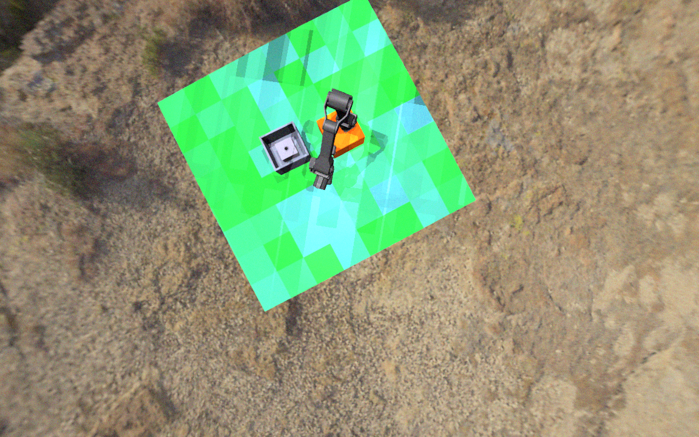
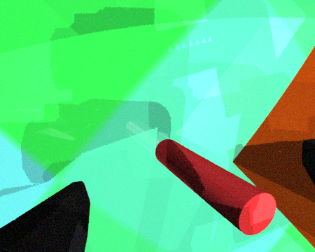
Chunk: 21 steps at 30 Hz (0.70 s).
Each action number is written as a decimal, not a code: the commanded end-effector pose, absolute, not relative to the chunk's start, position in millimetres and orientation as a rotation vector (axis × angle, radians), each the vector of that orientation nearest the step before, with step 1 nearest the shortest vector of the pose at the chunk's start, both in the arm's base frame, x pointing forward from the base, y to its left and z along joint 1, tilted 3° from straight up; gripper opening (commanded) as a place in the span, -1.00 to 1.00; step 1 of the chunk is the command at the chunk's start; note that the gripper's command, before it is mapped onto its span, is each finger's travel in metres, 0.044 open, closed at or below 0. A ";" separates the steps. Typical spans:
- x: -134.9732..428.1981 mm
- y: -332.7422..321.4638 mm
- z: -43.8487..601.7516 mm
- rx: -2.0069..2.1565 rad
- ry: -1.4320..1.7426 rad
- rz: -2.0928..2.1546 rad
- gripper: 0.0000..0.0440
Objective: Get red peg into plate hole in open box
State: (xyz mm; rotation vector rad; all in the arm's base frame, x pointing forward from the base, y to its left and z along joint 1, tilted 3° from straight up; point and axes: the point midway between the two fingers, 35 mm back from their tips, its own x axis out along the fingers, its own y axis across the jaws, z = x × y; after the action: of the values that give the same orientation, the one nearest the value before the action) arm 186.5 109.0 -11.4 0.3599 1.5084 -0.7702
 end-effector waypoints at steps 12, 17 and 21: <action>164.2 92.6 -48.7 0.310 1.563 -0.831 -0.28; 162.8 91.0 -51.4 0.294 1.579 -0.847 -0.81; 171.9 88.2 -45.9 0.275 1.546 -0.847 -1.00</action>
State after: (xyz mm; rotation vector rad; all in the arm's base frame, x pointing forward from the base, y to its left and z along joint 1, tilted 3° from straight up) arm 169.7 94.2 -49.0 0.3046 1.5605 -0.8347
